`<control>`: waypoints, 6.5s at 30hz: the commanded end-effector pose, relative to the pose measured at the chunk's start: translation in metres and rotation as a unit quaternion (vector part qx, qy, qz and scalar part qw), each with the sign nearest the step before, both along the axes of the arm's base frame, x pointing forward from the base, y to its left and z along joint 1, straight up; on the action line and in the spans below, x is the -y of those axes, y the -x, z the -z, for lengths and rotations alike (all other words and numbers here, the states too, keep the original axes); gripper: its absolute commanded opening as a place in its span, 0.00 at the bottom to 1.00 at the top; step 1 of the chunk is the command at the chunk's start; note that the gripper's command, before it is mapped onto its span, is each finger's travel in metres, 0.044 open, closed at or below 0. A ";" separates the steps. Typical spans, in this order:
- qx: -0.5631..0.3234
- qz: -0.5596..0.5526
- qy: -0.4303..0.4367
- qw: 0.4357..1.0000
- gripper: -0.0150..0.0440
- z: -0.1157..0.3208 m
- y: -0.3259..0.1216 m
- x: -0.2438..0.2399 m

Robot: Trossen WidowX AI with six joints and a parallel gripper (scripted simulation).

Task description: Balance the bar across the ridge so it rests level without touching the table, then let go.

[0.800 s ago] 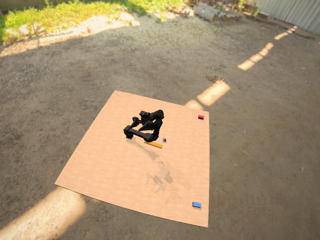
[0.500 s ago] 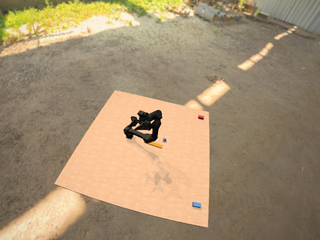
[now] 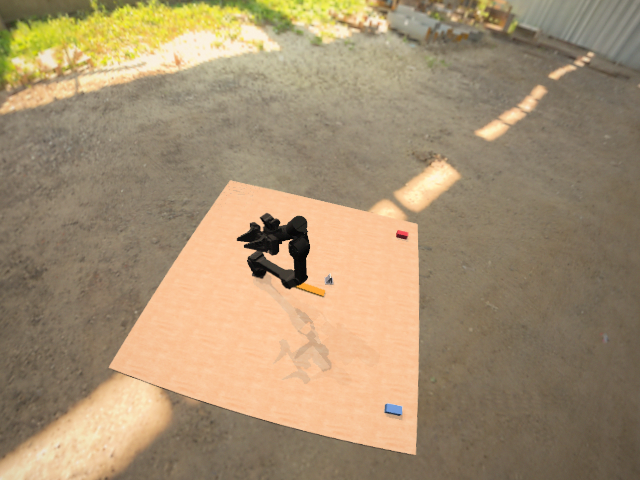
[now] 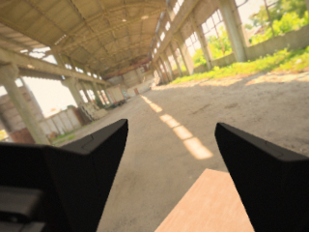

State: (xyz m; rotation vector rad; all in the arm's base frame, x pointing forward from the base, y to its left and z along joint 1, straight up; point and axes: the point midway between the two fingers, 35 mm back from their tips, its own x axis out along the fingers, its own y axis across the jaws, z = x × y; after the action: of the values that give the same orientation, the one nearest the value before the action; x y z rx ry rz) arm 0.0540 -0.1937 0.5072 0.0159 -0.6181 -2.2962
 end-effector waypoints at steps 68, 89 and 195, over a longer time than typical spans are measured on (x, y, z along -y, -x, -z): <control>0.139 0.675 0.097 0.718 0.79 0.047 0.163 -0.310; 0.216 0.794 0.158 0.546 0.79 0.100 0.095 -0.395; 0.403 0.641 0.640 -0.129 0.79 0.401 -0.182 -0.172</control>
State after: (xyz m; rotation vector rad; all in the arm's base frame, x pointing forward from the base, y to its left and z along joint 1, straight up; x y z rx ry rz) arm 0.2364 -0.0190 0.1154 0.0763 1.5324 -0.0699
